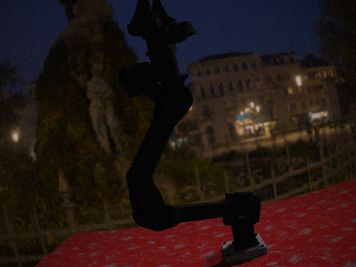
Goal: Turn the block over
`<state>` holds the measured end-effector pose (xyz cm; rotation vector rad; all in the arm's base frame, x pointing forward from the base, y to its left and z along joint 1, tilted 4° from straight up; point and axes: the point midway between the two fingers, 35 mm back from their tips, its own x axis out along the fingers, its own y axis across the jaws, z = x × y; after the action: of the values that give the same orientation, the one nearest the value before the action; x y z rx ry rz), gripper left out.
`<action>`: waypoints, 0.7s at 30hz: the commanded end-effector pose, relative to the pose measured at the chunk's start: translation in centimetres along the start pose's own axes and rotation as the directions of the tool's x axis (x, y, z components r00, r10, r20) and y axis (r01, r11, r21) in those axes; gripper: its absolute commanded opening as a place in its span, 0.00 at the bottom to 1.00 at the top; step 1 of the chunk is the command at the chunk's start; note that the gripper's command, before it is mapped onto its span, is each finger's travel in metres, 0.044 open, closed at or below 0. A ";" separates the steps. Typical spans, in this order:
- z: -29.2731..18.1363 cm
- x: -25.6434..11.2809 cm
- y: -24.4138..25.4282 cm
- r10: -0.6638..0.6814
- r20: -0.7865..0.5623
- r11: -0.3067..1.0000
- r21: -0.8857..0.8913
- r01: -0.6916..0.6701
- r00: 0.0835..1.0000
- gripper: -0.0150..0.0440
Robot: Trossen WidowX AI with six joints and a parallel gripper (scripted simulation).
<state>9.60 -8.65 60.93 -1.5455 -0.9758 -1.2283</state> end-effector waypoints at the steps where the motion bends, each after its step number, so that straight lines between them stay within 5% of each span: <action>1: 0.1 0.0 -0.2 -0.005 0.004 1.000 -0.013 0.006 1.000 0.98; 9: 6.6 1.1 -9.2 -0.177 0.232 0.811 -0.517 0.275 0.957 1.00; 15: 14.7 0.5 -12.8 -0.191 0.467 0.447 -0.741 0.501 0.863 1.00; 21: 23.0 -1.1 -12.4 -0.106 0.678 0.031 -0.729 0.684 0.727 1.00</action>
<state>2.12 13.02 61.09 -2.6509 -0.9740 -2.1479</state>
